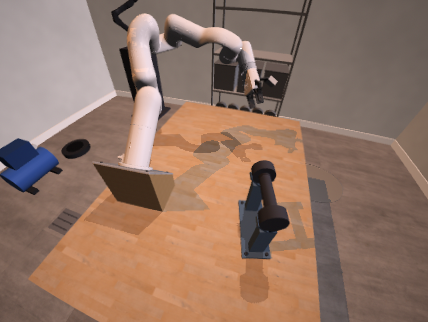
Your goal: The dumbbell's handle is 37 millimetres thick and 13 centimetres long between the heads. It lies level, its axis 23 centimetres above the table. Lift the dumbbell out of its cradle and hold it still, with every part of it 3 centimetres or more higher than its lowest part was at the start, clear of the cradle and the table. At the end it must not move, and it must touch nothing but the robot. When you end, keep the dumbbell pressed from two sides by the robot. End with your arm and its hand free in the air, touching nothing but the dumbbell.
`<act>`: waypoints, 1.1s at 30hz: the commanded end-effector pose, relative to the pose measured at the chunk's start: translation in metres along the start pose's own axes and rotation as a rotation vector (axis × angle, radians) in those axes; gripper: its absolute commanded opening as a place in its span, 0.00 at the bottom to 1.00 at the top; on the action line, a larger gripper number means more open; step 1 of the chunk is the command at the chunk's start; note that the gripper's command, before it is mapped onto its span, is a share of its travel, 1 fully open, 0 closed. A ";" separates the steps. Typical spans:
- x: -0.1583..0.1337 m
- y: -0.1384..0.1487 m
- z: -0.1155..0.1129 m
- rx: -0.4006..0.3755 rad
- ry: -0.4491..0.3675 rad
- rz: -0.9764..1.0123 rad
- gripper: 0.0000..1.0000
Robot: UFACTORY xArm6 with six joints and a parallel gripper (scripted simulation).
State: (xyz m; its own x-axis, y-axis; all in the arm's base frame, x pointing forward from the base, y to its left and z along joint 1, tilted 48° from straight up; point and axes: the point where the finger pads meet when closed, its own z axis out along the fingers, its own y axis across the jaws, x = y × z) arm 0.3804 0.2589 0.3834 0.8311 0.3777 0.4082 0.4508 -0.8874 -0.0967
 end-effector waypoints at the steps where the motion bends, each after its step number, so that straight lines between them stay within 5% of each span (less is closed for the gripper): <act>1: -0.002 0.023 0.008 -0.025 -0.024 0.028 1.00; 2: -0.002 0.023 0.008 -0.025 -0.024 0.028 1.00; 3: -0.014 0.064 0.022 -0.068 -0.080 0.088 1.00; 5: -0.014 0.064 0.022 -0.068 -0.080 0.088 1.00; 6: -0.030 0.104 0.033 -0.105 -0.137 0.151 1.00; 8: -0.030 0.104 0.034 -0.105 -0.137 0.151 1.00; 9: -0.049 0.143 0.043 -0.136 -0.196 0.215 1.00; 11: -0.049 0.143 0.043 -0.136 -0.196 0.215 1.00; 12: -0.072 0.179 0.050 -0.160 -0.254 0.282 1.00; 14: -0.072 0.179 0.050 -0.160 -0.254 0.282 1.00; 15: -0.098 0.212 0.055 -0.178 -0.313 0.349 1.00; 19: -0.098 0.212 0.055 -0.178 -0.313 0.349 1.00; 20: -0.125 0.242 0.058 -0.190 -0.371 0.417 1.00; 22: -0.125 0.242 0.058 -0.190 -0.371 0.417 1.00; 33: -0.135 0.301 0.133 0.029 -0.545 1.031 1.00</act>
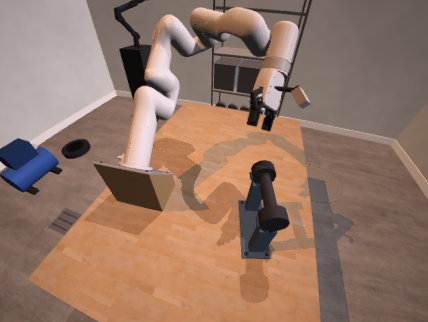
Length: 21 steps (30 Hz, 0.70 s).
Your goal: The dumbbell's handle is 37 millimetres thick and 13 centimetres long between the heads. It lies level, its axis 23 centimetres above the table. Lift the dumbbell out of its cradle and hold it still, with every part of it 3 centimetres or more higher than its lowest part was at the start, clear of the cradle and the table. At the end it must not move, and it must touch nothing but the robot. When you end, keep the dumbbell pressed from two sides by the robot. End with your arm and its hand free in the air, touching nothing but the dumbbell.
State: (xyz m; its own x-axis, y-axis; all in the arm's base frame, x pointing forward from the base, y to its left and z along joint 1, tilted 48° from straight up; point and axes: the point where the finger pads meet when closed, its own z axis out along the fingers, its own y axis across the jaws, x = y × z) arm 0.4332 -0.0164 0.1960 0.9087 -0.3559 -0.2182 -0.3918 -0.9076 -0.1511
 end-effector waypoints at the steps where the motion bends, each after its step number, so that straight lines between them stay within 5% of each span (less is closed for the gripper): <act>1: 0.019 0.004 0.013 0.067 -0.083 0.132 1.00; 21: 0.101 0.042 0.094 0.385 -0.425 0.724 1.00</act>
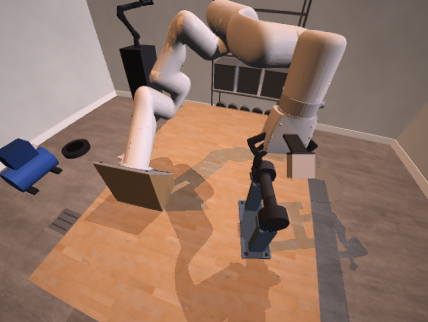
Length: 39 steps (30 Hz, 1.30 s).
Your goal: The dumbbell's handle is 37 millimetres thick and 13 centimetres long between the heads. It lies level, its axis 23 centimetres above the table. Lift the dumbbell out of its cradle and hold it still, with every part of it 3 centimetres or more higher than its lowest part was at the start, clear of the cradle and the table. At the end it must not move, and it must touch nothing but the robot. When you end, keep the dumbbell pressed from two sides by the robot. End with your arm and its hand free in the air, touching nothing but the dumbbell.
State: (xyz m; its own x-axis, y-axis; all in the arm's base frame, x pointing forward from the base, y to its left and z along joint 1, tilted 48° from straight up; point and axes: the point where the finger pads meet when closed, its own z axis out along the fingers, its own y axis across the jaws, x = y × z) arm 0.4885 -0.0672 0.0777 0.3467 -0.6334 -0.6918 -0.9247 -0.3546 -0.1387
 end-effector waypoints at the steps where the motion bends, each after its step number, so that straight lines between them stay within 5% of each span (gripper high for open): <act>1: 0.008 -0.005 -0.002 0.022 -0.030 0.037 1.00; 9: 0.014 -0.006 0.006 0.039 -0.049 0.066 1.00; 14: 0.010 -0.009 0.083 0.040 -0.049 0.065 1.00; 18: 0.010 -0.009 0.099 0.039 -0.048 0.066 1.00; 29: 0.010 -0.009 0.100 0.039 -0.048 0.066 1.00; 30: 0.010 -0.009 0.100 0.039 -0.048 0.066 0.00; 39: 0.010 -0.009 0.100 0.039 -0.048 0.066 0.00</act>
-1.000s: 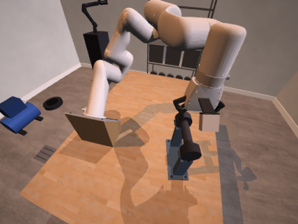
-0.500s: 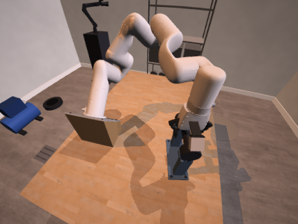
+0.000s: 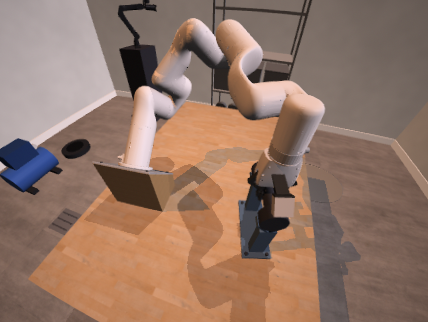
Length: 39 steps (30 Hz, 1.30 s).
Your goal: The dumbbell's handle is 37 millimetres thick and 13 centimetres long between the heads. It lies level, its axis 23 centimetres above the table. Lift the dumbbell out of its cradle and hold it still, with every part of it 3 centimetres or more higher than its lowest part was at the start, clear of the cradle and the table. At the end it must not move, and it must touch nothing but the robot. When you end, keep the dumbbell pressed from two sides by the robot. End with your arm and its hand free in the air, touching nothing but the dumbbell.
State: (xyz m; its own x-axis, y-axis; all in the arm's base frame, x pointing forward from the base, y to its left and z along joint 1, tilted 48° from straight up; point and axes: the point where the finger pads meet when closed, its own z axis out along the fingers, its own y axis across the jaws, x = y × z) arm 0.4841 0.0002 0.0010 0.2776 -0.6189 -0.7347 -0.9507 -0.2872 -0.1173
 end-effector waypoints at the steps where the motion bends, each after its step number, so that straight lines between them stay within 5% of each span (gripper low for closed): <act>1: 0.001 0.000 -0.001 0.002 0.002 0.000 0.00; 39: 0.001 0.000 -0.006 0.002 0.002 0.000 0.00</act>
State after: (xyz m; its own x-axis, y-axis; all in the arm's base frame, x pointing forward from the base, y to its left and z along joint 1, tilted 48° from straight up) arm 0.4825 -0.0021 0.0019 0.2746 -0.6179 -0.7367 -0.9510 -0.2880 -0.1130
